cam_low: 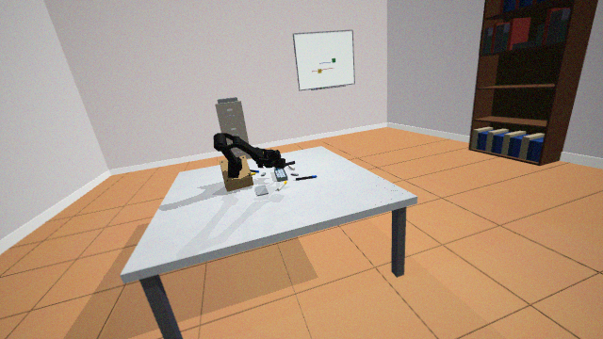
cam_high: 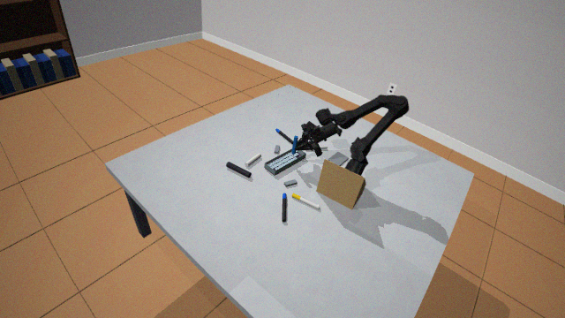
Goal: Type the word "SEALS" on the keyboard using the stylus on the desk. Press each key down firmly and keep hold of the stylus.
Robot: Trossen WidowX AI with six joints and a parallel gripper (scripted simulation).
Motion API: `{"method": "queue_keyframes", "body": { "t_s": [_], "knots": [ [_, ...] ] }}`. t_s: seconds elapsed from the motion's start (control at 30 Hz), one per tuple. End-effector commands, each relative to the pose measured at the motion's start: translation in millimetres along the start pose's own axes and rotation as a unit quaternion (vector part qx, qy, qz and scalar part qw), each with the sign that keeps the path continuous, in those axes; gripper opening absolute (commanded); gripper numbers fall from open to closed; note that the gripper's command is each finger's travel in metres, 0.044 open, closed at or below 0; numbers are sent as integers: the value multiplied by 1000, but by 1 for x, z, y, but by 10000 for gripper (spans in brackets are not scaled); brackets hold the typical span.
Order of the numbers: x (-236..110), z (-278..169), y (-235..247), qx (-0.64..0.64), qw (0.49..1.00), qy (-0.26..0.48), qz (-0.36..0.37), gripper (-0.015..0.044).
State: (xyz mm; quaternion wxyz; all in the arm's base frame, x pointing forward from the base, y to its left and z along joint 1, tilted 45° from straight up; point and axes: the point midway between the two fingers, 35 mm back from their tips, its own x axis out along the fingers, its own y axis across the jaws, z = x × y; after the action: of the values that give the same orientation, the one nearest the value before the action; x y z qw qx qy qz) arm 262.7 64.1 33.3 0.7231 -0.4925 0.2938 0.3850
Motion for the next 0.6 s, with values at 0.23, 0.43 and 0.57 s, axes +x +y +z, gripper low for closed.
{"method": "queue_keyframes", "body": {
  "t_s": [0.23,0.43,0.57],
  "knots": [
    [5,-7,0,-3,1000,-3,1,81],
    [7,-10,0,-3,1000,-3,1,81],
    [8,-12,0,-3,1000,-3,1,81]
  ]
}}
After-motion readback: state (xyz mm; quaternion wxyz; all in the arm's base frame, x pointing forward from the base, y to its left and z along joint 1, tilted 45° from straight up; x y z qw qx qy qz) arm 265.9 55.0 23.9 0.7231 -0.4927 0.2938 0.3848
